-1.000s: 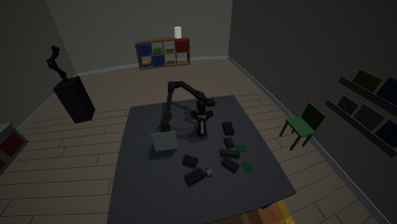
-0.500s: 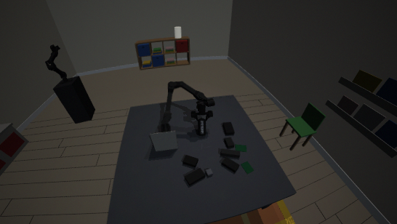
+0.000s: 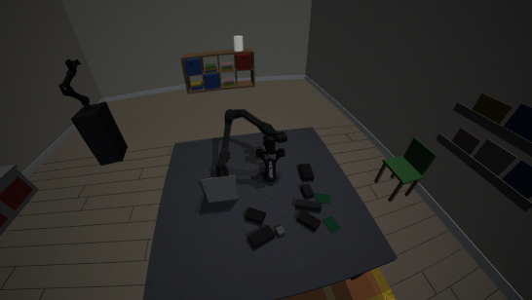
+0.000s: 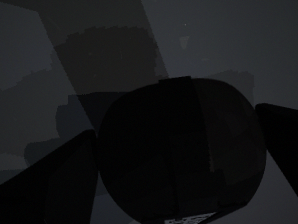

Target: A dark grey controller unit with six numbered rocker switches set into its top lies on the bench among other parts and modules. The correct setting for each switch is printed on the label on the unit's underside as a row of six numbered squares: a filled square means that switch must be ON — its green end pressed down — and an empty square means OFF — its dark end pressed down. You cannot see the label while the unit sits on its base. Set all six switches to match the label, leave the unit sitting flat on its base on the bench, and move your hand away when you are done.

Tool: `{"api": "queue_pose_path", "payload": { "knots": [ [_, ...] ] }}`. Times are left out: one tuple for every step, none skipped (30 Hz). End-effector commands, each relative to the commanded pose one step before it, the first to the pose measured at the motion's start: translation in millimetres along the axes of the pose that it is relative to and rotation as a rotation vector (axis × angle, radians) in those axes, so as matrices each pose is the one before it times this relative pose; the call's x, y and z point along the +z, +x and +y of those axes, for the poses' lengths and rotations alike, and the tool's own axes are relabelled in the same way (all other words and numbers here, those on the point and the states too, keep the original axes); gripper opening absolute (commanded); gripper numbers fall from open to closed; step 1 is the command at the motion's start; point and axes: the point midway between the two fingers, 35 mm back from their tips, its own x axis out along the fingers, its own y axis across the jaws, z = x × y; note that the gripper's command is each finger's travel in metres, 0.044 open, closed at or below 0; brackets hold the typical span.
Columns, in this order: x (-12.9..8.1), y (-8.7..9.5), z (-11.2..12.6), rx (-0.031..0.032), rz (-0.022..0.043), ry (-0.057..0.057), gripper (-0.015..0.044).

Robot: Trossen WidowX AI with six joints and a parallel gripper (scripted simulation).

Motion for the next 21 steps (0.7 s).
{"api": "queue_pose_path", "payload": {
  "knots": [
    [-0.97,2.33,-0.14,-0.00153,0.01381,0.0086,0.0338],
    [0.54,0.6,0.0,0.0,-0.00005,0.0,0.0338],
    [0.54,0.6,0.0,0.0,-0.00005,0.0,0.0338],
    [0.53,0.6,0.0,0.0,-0.00005,0.0,0.0338],
    [0.52,0.61,0.0,0.0,-0.00005,0.0,0.0338],
    [0.52,0.61,0.0,0.0,-0.00005,0.0,0.0338],
    [0.52,0.62,0.0,0.0,-0.00005,0.0,0.0338],
    [0.51,0.62,0.0,0.0,-0.00005,0.0,0.0338],
    [0.51,0.62,0.0,0.0,-0.00005,0.0,0.0338],
    [0.51,0.62,0.0,0.0,-0.00005,0.0,0.0338],
    [0.5,0.63,0.0,0.0,-0.00005,0.0,0.0338],
    [0.49,0.63,0.0,0.0,-0.00005,0.0,0.0338],
    [0.49,0.63,0.0,0.0,-0.00005,0.0,0.0338],
    [0.49,0.63,0.0,0.0,-0.00005,0.0,0.0338],
    [0.49,0.63,0.0,0.0,-0.00005,0.0,0.0338],
    [0.48,0.64,0.0,0.0,-0.00005,0.0,0.0338],
    [0.47,0.65,0.0,0.0,-0.00005,0.0,0.0338],
    [0.47,0.65,0.0,0.0,-0.00005,0.0,0.0338],
    [0.47,0.65,0.0,0.0,-0.00005,0.0,0.0338],
    [0.47,0.65,0.0,0.0,-0.00005,0.0,0.0338],
    [0.46,0.65,0.0,0.0,-0.00005,0.0,0.0338]
  ]
}}
